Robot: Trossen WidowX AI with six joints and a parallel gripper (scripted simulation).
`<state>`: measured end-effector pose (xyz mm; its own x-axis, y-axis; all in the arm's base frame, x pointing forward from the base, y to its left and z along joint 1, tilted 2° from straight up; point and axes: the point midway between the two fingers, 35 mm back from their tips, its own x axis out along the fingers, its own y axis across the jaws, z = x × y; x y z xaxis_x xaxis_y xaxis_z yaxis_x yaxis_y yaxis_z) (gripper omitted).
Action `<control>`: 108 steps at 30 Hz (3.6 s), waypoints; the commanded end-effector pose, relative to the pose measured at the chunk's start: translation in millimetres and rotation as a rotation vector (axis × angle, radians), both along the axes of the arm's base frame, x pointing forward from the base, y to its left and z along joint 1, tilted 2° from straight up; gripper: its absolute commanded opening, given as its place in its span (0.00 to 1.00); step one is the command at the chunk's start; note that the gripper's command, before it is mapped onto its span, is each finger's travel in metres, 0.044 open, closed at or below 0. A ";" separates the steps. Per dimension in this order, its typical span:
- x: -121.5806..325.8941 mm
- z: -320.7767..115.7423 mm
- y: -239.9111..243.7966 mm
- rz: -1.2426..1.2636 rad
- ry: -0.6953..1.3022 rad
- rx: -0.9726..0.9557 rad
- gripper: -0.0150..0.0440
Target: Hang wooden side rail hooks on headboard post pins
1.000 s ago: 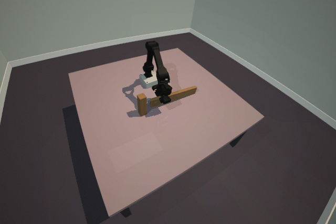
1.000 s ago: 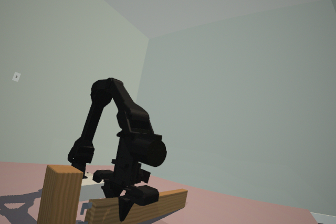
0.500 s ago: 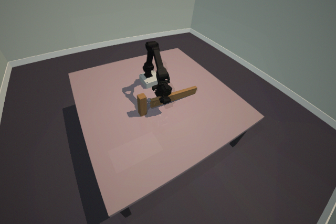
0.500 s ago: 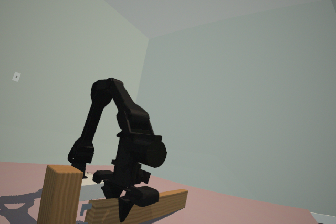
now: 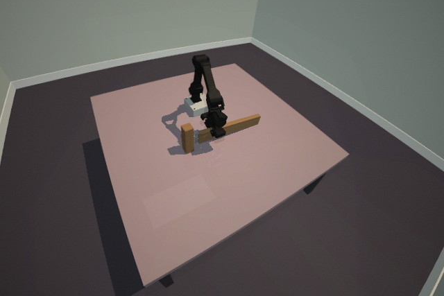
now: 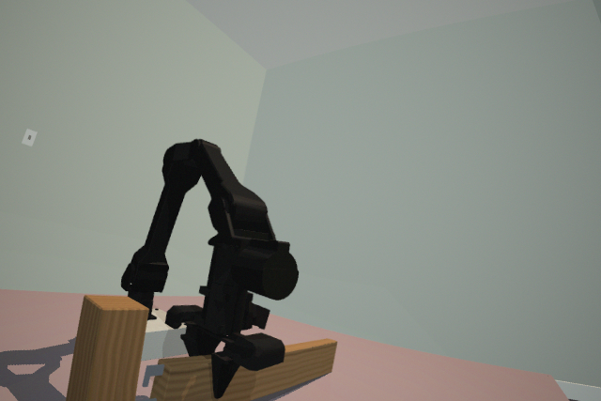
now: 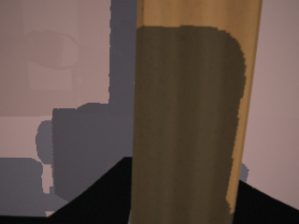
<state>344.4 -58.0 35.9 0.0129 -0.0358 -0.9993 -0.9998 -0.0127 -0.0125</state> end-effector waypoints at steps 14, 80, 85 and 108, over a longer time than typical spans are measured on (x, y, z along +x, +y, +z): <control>5.5 3.5 -2.9 0.001 -0.012 -0.002 0.25; 5.6 4.1 -9.9 0.001 -0.012 -0.003 0.25; 5.1 3.5 -10.5 0.001 -0.012 -0.003 0.25; 2.9 1.6 -13.2 0.001 -0.012 -0.003 0.25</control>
<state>347.1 -69.5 36.0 0.0191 -0.0339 -0.9992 -0.9998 -0.0098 -0.0187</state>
